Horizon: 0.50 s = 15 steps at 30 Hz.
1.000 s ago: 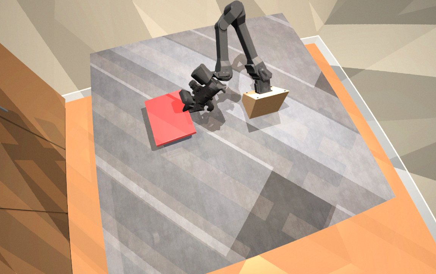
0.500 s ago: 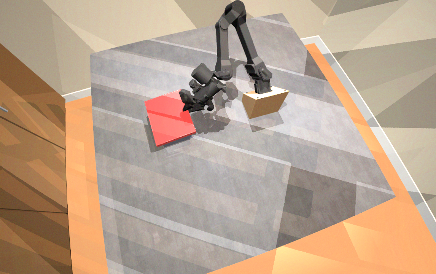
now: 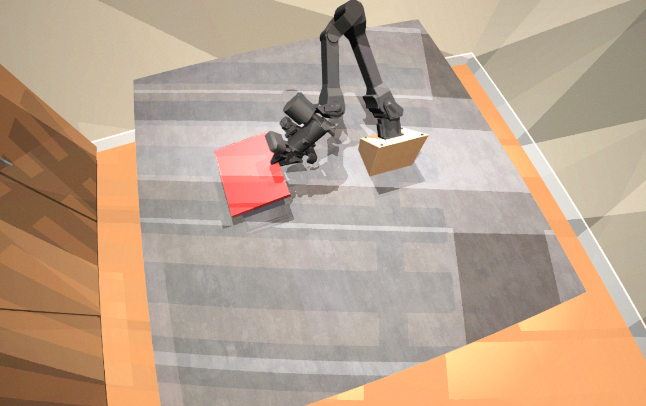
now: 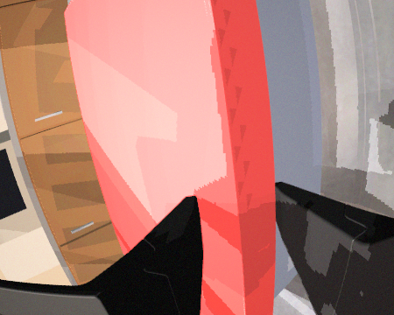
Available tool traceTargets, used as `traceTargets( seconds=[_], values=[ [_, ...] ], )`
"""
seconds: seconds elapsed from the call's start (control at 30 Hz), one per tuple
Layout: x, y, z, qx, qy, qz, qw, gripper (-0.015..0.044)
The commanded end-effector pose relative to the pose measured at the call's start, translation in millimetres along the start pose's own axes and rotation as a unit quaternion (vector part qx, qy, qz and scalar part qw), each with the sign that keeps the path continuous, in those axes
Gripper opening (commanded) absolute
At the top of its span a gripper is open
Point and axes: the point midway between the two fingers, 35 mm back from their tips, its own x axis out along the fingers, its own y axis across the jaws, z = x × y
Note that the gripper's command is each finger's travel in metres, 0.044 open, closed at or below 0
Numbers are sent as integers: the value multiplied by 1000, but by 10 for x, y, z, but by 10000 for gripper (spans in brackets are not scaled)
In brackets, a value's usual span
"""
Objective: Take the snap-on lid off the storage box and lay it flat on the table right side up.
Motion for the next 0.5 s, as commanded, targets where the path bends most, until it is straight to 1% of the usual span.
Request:
traceTargets(
  seconds=[0.0,0.47],
  values=[
    [-13,14,-4,1,-1,1,1000,0],
    [-29,37,-5,1,-1,1,1000,0]
  ],
)
